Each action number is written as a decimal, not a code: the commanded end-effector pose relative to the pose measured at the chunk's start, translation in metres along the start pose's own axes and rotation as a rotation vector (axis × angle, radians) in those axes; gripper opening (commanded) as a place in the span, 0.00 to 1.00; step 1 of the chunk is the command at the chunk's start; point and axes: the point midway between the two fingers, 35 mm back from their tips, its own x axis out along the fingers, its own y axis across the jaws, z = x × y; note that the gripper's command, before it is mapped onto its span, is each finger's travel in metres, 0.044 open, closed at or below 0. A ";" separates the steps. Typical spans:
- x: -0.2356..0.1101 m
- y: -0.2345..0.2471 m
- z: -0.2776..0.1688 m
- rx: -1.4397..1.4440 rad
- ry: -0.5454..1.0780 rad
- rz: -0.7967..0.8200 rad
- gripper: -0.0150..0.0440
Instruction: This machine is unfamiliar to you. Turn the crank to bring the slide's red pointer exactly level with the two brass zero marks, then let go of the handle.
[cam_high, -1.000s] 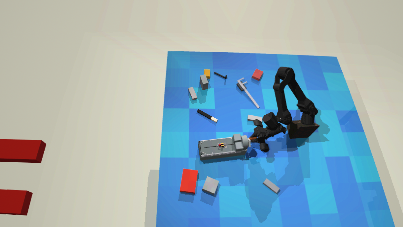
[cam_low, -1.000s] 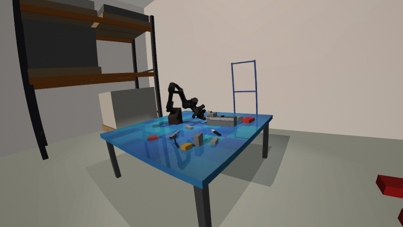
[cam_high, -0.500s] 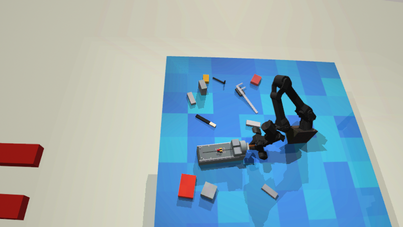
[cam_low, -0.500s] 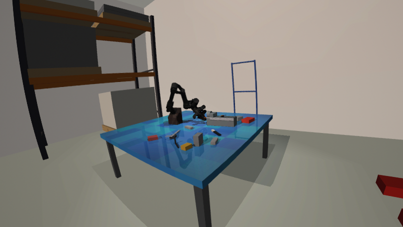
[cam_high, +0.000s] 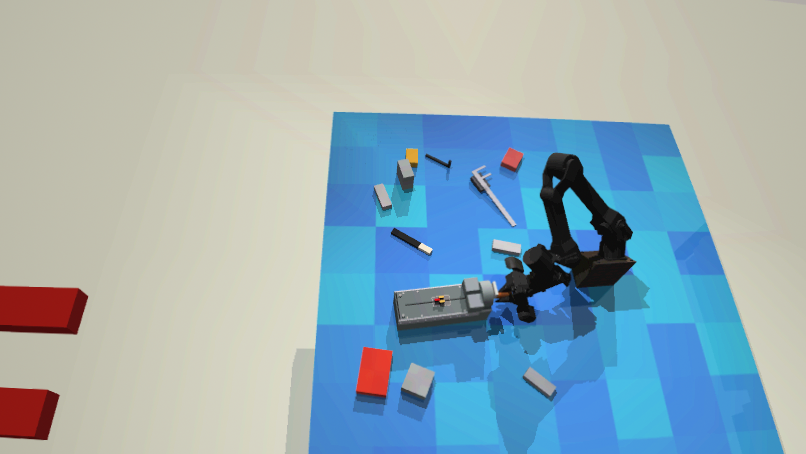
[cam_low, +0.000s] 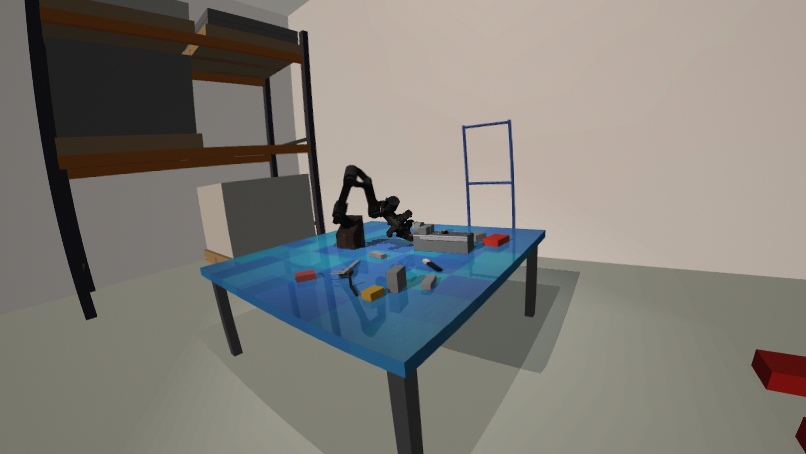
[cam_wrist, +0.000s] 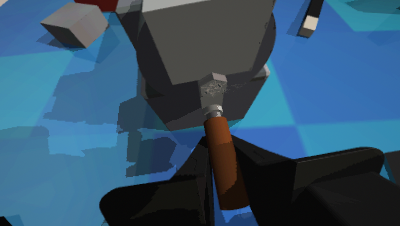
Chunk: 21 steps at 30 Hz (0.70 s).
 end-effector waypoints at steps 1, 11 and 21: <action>0.000 0.009 0.000 -0.009 -0.003 0.023 0.25; -0.002 0.014 0.001 -0.009 -0.003 0.023 0.25; -0.004 0.019 0.003 -0.008 -0.003 0.023 0.25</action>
